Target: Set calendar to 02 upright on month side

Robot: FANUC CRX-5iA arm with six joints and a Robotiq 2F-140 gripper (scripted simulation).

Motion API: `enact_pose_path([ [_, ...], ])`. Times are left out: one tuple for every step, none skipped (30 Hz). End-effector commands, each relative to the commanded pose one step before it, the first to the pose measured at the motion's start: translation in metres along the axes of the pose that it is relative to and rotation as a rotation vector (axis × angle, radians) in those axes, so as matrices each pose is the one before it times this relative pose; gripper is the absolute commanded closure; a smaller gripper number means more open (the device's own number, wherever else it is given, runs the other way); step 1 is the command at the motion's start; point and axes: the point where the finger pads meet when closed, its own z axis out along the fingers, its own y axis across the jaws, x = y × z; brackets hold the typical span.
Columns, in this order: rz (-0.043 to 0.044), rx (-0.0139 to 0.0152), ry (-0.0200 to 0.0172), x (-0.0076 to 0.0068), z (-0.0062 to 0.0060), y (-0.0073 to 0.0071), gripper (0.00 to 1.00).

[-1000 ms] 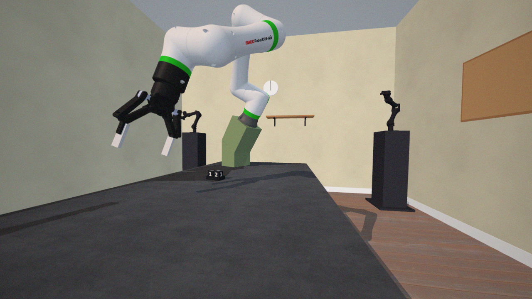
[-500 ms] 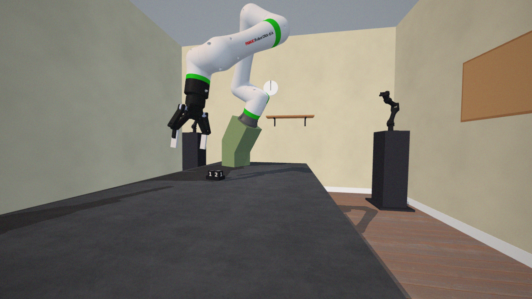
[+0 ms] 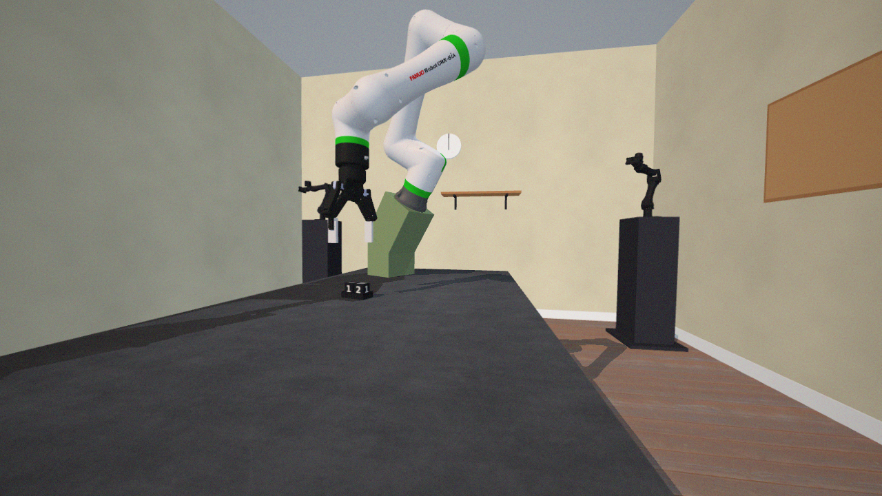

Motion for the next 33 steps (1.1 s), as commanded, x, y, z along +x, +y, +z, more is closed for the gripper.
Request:
enact_pose_path([
  [0.0,-0.00066,-0.00007,-0.0001,-0.00035,0.00014,0.0],
  [0.0,0.0,0.0,0.0,0.0,0.0,0.0],
  [0.0,0.0,0.0,0.0,0.0,0.0,0.0],
  [0.0,0.0,0.0,0.0,0.0,0.0,0.0],
  [0.0,0.0,0.0,0.0,0.0,0.0,0.0],
  [0.0,0.0,0.0,0.0,0.0,0.0,0.0],
  [0.0,0.0,0.0,0.0,0.0,0.0,0.0],
  [0.00018,0.0,0.0,0.0,0.0,0.0,0.0],
  [0.0,0.0,0.0,0.0,0.0,0.0,0.0],
  [0.0,0.0,0.0,0.0,0.0,0.0,0.0],
  [0.00125,0.0,0.0,0.0,0.00001,0.0,0.0],
  [0.00326,0.0,0.0,0.0,0.00003,0.0,0.0],
  [0.00611,0.0,0.00001,0.0,0.00006,0.0,0.0],
  [0.00969,0.0,0.00001,0.0,0.0001,0.0,0.0],
  [0.0139,0.0,0.00001,0.0,0.00014,0.00001,0.0],
  [0.01862,0.0,0.00002,0.0,0.00019,0.00001,0.0],
  [0.02377,0.0,0.00002,0.0,0.00025,0.00001,0.0],
  [0.02926,0.0,0.00003,0.0,0.0003,0.00001,0.0],
  [0.03498,0.0,0.00003,0.0,0.00036,0.00001,0.0],
  [0.04087,0.0,0.00004,0.0,0.00042,0.00001,0.0],
  [0.04685,0.0,0.00004,0.0,0.00048,0.00002,0.0],
  [0.05283,0.0,0.00004,0.0,0.00055,0.00002,0.0],
  [0.04407,0.0,0.00003,0.0,0.00046,0.00001,0.0],
  [0.01469,0.0,0.00001,0.0,0.00015,0.0,0.0],
  [0.05749,0.00001,0.00004,0.0,0.00059,0.00002,0.0],
  [0.0,0.0,0.0,0.0,0.0,0.0,0.0],
  [0.0,0.0,0.0,0.0,0.0,0.0,0.0],
  [0.00706,0.0,0.00001,0.0,0.00007,0.0,0.0],
  [0.07017,0.00001,0.00005,0.0,0.00073,0.00002,0.0],
  [0.07554,0.00001,0.00005,0.0,0.00078,0.00002,0.0],
  [0.02519,0.00001,0.00002,0.0,0.00026,0.00001,0.0],
  [0.03291,0.00001,0.00002,0.0,0.00034,0.00001,0.0],
  [0.02252,0.00001,0.00001,0.0,0.00023,0.00001,0.0],
])
